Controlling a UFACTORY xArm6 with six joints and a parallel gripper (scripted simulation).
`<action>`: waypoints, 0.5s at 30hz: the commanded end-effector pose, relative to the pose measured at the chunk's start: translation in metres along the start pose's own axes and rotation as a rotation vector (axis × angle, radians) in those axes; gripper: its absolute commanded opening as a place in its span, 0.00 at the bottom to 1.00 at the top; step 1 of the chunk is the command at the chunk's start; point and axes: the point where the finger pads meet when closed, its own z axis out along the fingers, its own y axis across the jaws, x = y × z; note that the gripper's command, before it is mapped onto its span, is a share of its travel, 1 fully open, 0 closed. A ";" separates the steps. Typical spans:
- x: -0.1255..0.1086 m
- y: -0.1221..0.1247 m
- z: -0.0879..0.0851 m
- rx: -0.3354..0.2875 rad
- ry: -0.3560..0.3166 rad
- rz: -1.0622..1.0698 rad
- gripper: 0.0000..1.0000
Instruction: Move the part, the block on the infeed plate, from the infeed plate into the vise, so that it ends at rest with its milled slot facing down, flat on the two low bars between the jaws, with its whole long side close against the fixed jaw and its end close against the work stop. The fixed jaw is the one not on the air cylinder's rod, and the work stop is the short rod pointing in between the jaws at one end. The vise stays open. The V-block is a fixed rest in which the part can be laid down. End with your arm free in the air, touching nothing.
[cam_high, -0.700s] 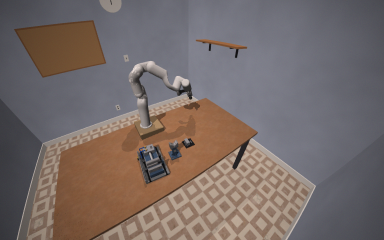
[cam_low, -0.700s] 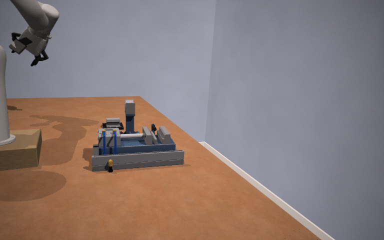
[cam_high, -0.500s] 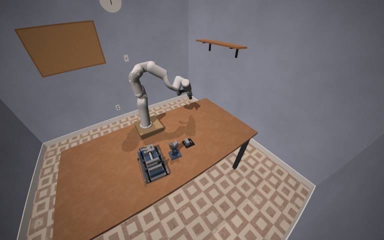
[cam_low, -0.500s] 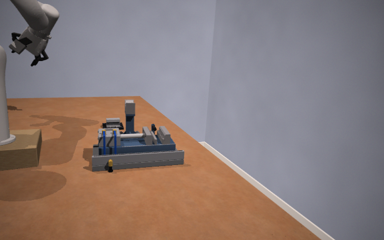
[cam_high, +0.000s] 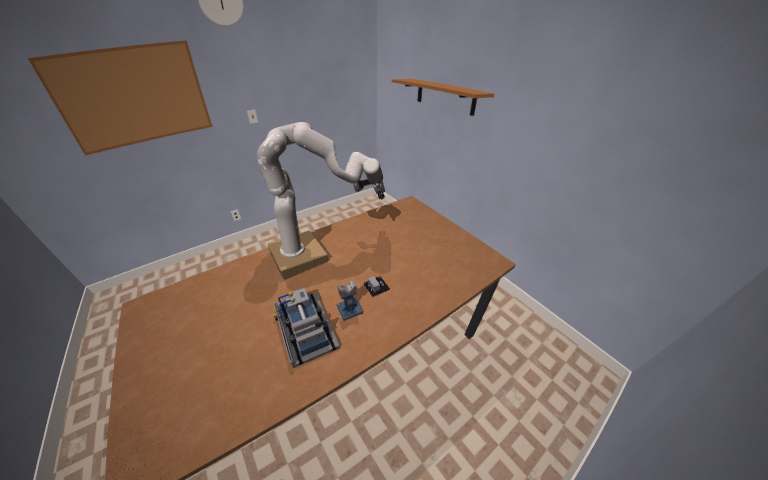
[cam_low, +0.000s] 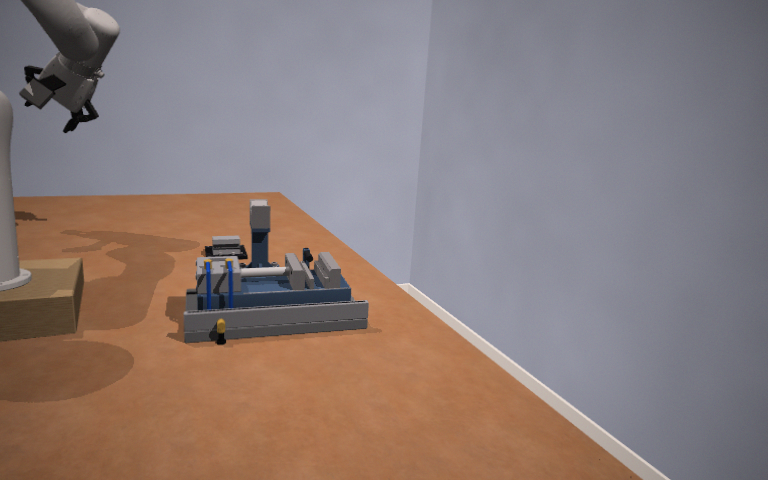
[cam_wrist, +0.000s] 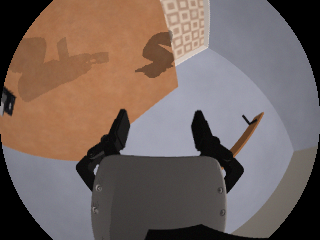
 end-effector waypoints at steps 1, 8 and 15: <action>-0.008 -0.034 -0.018 0.066 0.002 -0.050 1.00; -0.012 -0.115 -0.062 0.215 0.041 -0.146 1.00; -0.003 -0.184 -0.106 0.337 0.102 -0.210 1.00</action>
